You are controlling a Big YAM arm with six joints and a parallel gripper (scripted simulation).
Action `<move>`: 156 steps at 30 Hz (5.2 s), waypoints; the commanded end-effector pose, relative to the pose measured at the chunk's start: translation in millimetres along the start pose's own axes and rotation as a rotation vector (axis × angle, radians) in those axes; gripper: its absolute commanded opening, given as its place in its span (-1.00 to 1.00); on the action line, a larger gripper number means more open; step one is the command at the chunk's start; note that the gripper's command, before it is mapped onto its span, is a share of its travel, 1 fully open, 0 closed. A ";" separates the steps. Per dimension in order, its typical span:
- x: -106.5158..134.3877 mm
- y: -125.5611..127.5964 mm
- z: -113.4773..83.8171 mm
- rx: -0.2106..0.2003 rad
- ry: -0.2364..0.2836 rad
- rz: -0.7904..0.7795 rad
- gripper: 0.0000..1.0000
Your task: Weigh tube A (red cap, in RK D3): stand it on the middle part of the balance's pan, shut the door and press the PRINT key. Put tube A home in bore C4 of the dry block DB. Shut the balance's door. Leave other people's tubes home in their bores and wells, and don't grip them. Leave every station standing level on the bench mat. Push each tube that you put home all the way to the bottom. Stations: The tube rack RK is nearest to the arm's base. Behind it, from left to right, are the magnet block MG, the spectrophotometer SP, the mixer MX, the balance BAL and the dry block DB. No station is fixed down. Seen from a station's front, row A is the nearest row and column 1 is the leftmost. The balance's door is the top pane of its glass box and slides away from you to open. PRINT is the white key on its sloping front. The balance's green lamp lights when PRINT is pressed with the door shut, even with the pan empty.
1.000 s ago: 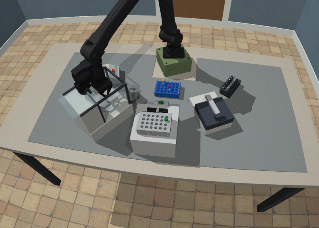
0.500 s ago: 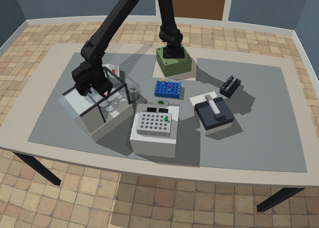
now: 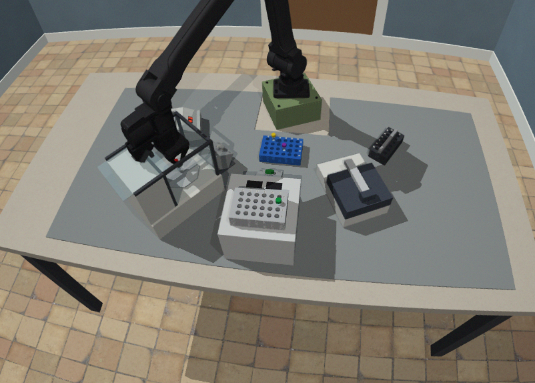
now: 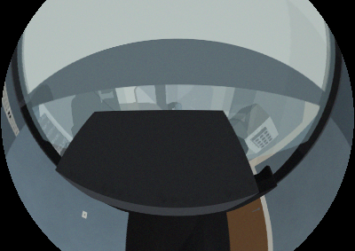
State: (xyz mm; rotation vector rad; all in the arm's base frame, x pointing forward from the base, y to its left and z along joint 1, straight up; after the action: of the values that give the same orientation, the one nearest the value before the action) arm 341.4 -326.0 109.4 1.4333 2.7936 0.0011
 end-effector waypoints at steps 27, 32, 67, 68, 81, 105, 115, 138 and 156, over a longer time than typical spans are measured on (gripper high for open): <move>-8.7 -4.0 3.2 0.002 -0.015 0.014 -0.28; -8.7 -4.0 3.2 0.002 -0.015 0.014 -0.28; -8.7 -4.0 3.2 0.002 -0.015 0.014 -0.82; -8.7 -4.0 3.2 0.002 -0.015 0.014 -0.82; -8.7 -4.0 3.2 0.002 -0.015 0.014 -0.82; -15.1 -2.8 -22.1 -0.004 -0.048 0.014 -0.82; -18.2 -2.2 -30.0 -0.007 -0.064 0.014 -0.82; -18.2 -2.2 -30.0 -0.007 -0.064 0.014 -0.82; -18.1 -2.2 -49.4 -0.008 -0.070 0.014 -0.82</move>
State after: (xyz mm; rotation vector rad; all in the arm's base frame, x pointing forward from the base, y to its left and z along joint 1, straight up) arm 340.6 -325.3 122.8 1.4333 2.7935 0.0011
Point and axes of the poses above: the point where the finger pads meet when closed, its own z axis out along the fingers, its own y axis across the jaws, x = y × z, the point moved 7 cm from there along -z, back along the fingers, and after that the axes turned 9 degrees about z, right-handed, at the moved point
